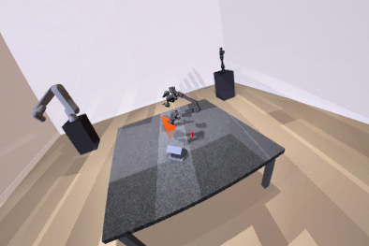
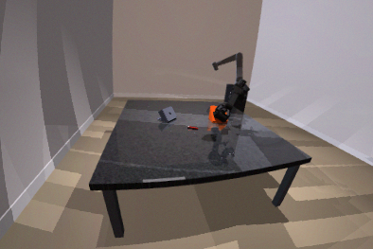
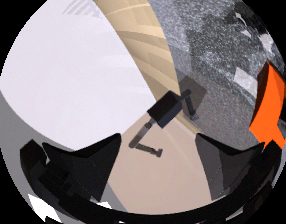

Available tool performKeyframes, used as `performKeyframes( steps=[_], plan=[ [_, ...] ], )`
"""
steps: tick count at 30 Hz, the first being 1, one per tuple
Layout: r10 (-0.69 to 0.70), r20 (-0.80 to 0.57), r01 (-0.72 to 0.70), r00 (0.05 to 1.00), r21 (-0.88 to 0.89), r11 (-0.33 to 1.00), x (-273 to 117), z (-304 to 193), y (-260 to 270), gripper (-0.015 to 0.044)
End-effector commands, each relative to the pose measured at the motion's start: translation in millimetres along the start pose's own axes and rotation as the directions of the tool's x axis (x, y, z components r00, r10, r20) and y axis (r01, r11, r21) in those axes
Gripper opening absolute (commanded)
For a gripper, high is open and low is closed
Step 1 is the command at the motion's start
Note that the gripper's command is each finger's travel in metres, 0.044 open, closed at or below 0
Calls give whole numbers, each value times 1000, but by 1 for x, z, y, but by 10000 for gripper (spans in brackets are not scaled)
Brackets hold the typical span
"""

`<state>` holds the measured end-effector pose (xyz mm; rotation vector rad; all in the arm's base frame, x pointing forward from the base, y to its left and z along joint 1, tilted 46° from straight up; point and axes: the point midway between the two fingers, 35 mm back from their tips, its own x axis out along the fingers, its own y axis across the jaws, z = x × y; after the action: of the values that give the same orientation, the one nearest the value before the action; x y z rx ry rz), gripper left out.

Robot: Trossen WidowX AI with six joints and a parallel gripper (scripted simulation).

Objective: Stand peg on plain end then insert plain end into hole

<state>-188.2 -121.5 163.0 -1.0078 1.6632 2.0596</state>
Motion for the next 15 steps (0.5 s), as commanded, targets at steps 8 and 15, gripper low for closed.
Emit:
performKeyframes(
  steps=[8,15],
  plan=[
    [-57,-118,35,991,-185,982,-4,-33,-7,440],
    [-133,-228,37,965,-381,924,-13,-66,-19,440]
  ],
)
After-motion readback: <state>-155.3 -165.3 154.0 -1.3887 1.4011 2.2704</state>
